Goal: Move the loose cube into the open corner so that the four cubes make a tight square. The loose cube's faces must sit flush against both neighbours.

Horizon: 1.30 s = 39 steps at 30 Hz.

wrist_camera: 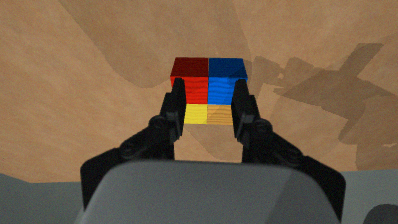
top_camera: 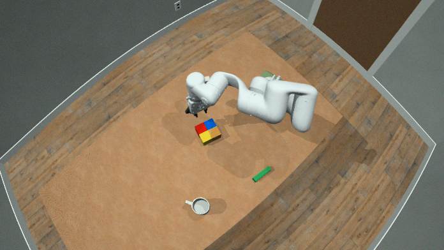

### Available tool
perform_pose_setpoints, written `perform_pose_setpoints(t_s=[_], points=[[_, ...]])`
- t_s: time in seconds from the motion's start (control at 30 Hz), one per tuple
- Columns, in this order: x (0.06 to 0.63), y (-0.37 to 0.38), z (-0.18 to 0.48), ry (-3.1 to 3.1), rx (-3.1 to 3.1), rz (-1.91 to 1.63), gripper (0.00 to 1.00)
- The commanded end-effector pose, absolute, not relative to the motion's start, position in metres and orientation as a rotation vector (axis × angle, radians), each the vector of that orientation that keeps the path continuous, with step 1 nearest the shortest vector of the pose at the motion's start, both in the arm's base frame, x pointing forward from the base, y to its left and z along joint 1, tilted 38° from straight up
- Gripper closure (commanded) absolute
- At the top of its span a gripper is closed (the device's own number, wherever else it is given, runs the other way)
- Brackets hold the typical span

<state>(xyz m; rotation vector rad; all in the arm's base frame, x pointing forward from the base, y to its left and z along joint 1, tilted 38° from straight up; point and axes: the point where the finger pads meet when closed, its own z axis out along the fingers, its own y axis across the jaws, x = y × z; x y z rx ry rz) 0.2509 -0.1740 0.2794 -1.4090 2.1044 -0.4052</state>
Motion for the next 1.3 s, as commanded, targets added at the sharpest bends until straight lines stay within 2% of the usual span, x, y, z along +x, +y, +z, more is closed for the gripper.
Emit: perform_pose_setpoints(t_s=[0.0,0.2,0.57,0.87,1.27], points=[[0.251,-0.175,0.281,2.104,-1.408,-0.409,0.53],[0.252,-0.174,0.281,2.090,-1.433,-0.417,0.55],[0.284,-0.161,0.307,1.767,-1.907,-0.577,0.55],[0.324,-0.137,0.340,1.291,-2.354,-0.752,0.55],[0.327,-0.135,0.342,0.673,-2.710,-0.897,0.55]])
